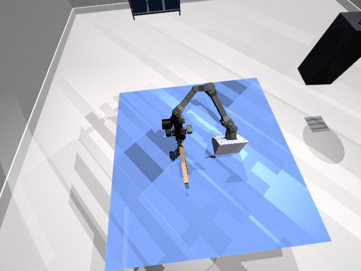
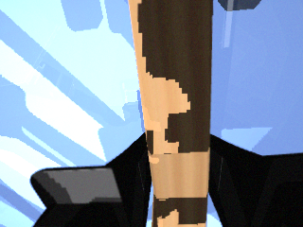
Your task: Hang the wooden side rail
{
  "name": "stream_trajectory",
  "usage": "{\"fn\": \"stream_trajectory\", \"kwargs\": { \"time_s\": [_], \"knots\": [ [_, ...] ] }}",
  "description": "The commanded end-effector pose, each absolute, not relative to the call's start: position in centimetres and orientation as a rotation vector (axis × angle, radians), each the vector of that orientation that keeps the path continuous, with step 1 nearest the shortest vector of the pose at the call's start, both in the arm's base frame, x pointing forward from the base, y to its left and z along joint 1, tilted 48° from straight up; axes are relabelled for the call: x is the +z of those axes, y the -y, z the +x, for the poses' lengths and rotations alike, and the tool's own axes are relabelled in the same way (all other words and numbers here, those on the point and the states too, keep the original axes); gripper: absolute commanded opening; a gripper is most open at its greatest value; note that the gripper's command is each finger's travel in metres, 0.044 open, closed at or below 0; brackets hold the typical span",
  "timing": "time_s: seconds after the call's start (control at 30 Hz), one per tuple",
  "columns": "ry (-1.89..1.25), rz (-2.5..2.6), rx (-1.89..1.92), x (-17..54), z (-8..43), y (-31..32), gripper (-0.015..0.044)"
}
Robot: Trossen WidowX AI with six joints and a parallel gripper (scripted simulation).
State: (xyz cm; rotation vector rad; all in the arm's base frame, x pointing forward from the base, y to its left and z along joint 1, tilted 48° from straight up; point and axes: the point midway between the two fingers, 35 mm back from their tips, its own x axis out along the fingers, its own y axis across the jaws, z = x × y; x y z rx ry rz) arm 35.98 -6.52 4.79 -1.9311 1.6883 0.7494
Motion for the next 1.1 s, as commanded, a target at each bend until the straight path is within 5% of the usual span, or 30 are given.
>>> {"fn": "stream_trajectory", "kwargs": {
  "time_s": [0.0, 1.07],
  "knots": [
    [-1.68, -1.945, 0.75, 4.99, 36.16, 6.35, 0.0],
    [-1.68, -1.945, 0.75, 5.3, 36.18, 6.54, 0.0]
  ]
}}
